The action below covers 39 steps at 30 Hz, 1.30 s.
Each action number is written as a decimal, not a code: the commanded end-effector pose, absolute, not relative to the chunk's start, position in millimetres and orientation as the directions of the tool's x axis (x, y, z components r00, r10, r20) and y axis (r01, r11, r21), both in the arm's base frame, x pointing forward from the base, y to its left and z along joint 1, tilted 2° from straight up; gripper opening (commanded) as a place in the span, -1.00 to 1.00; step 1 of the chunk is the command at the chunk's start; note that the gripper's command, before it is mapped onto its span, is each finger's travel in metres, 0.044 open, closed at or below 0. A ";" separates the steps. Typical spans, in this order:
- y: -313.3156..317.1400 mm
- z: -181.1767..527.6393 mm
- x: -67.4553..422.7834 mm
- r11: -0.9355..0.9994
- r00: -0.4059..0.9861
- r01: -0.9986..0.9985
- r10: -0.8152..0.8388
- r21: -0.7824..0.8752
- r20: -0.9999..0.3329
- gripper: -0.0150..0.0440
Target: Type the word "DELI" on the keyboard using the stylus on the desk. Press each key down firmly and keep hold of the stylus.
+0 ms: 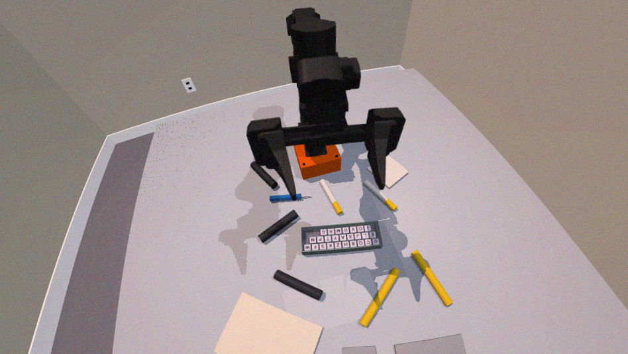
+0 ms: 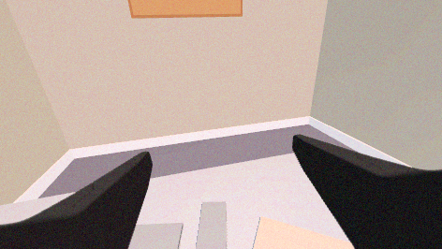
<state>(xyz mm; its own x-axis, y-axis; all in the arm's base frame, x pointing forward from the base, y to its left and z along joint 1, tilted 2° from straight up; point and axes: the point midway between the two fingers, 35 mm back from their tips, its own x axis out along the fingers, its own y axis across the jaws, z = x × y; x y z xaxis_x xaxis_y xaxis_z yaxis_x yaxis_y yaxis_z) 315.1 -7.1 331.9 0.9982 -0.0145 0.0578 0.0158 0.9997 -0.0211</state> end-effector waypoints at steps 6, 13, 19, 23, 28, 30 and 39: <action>14.7 267.3 345.6 0.998 0.969 -0.035 0.049 0.061 -0.242 0.47; 52.6 159.8 353.2 0.989 0.733 -0.032 0.121 0.143 -0.670 -0.16; 80.1 78.2 324.0 0.992 0.375 0.031 0.104 0.124 -0.921 -0.49; 92.1 37.5 292.8 0.996 0.103 0.073 0.036 0.044 -0.994 -0.49; 93.5 32.1 287.2 0.997 0.059 0.077 0.022 0.026 -0.998 -0.49; 93.5 32.1 287.2 0.997 0.059 0.077 0.022 0.026 -0.998 -0.49; 59.6 31.3 286.7 0.997 0.059 0.077 0.018 0.023 -0.998 -0.49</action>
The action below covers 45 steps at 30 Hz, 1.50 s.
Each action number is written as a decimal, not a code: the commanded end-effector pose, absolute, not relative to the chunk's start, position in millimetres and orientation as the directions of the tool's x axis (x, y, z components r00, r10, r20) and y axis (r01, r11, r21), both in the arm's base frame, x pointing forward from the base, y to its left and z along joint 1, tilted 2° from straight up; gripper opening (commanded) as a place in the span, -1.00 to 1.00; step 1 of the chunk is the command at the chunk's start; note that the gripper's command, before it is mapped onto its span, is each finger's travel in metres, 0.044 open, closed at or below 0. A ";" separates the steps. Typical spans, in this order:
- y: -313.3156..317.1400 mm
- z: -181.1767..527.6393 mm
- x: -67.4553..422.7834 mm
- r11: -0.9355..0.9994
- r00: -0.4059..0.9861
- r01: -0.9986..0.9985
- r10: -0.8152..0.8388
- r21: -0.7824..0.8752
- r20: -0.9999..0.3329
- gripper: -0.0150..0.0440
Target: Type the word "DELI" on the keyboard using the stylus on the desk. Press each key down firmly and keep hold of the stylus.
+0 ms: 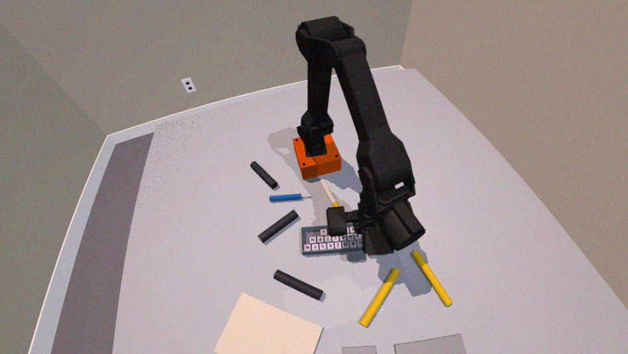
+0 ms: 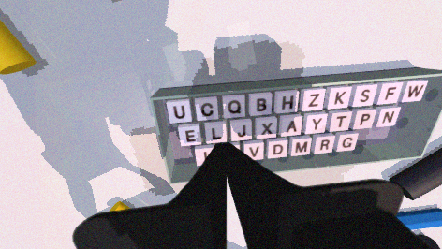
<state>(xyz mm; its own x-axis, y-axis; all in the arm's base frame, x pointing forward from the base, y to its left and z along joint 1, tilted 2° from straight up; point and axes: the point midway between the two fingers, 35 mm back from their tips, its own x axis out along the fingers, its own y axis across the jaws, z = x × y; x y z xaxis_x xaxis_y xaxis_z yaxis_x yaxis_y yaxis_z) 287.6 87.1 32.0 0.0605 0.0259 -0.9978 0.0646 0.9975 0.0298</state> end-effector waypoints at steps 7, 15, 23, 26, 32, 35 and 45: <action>27.0 30.3 282.2 0.997 0.058 0.078 0.015 0.019 -0.998 -0.49; 18.1 30.1 282.5 0.997 0.058 0.078 0.014 0.018 -0.998 -0.49; -39.6 29.1 277.1 0.997 0.058 0.078 0.008 0.013 -0.998 -0.49; -39.6 29.1 277.1 0.997 0.058 0.078 0.008 0.013 -0.998 -0.49; -32.4 29.0 271.0 0.997 0.057 0.078 0.009 0.013 -0.998 -0.49; -11.2 27.6 249.9 0.997 0.055 0.078 0.011 0.015 -0.998 -0.49; -9.7 27.4 248.2 0.997 0.055 0.078 0.011 0.015 -0.998 -0.49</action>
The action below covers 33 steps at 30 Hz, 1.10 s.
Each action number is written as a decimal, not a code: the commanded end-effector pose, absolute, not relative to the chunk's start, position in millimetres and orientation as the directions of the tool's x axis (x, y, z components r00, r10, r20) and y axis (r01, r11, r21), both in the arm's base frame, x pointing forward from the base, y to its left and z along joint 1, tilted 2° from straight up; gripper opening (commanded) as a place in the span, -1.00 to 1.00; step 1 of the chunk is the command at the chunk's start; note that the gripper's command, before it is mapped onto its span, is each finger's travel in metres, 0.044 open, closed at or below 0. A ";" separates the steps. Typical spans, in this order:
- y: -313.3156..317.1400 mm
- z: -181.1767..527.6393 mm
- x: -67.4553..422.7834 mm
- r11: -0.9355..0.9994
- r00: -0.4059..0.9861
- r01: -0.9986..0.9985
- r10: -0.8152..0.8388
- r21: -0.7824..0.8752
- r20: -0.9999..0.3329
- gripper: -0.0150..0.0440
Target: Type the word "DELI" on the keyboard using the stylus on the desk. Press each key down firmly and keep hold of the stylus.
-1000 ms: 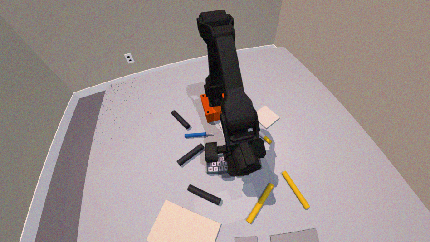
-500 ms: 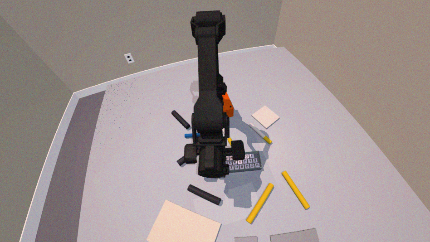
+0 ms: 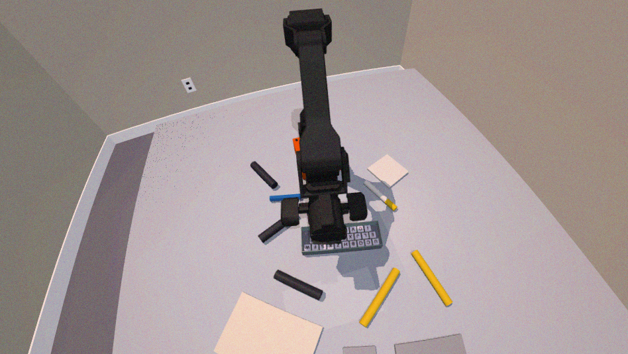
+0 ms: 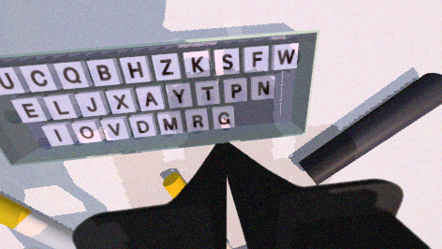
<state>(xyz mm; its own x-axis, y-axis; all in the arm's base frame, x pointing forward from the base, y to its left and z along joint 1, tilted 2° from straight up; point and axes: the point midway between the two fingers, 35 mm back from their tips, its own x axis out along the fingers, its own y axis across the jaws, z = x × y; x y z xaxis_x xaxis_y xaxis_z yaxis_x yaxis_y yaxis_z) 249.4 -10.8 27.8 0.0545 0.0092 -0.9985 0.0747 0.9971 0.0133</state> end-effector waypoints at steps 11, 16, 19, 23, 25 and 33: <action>68.7 29.1 254.2 0.997 0.056 0.078 0.019 0.023 -0.998 -0.49; 68.7 29.1 254.2 0.997 0.056 0.078 0.019 0.023 -0.998 -0.49; 68.7 29.1 254.2 0.997 0.056 0.078 0.019 0.023 -0.998 -0.49; 68.7 50.8 254.8 0.997 0.056 0.078 0.019 0.024 -0.998 -0.49; 68.0 79.3 252.7 0.997 0.056 0.078 0.019 0.024 -0.998 -0.49; 69.1 82.5 253.9 0.997 0.066 0.074 0.027 0.032 -0.997 -0.49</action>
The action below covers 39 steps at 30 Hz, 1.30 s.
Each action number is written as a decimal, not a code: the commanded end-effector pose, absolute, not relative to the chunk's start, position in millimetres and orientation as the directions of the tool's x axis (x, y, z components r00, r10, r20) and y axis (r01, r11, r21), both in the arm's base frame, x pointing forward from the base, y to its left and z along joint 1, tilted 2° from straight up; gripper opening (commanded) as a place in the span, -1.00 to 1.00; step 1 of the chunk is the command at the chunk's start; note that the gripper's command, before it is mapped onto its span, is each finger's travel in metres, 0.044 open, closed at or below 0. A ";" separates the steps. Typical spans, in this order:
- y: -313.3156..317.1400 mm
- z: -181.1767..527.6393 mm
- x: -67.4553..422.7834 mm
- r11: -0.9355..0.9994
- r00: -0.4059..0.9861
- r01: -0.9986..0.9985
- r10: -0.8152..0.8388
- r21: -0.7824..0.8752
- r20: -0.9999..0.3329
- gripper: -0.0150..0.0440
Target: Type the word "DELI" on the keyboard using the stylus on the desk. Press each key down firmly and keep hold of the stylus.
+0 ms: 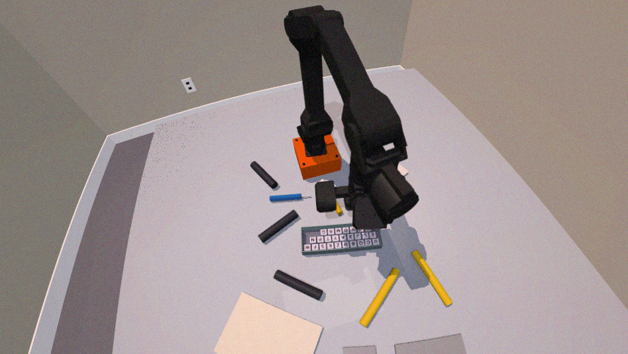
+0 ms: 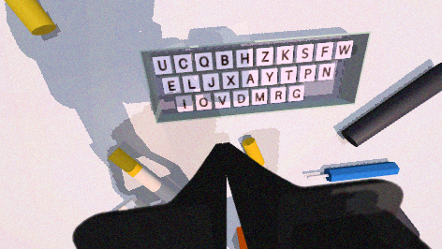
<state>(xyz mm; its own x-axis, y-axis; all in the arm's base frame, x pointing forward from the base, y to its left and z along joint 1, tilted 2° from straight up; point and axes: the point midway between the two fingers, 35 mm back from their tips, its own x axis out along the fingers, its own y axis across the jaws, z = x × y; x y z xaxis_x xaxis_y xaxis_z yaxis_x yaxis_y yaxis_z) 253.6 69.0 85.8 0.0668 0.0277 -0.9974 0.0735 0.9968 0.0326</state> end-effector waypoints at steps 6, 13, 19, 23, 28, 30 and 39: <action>68.9 83.4 253.3 0.997 0.062 0.074 0.027 0.031 -0.998 -0.22; 68.9 83.4 253.3 0.997 0.062 0.074 0.027 0.031 -0.998 -0.49; 68.9 83.4 253.3 0.997 0.062 0.074 0.027 0.031 -0.998 -0.49; 68.9 83.4 253.3 0.997 0.062 0.074 0.027 0.031 -0.998 -0.31; 47.6 76.5 248.5 0.998 0.015 -0.013 0.058 0.058 -0.998 0.02; 29.4 70.8 242.5 0.991 -0.021 -0.090 0.095 0.097 -0.995 0.02; -39.2 55.3 214.0 0.814 -0.087 -0.533 0.220 0.232 -0.972 0.02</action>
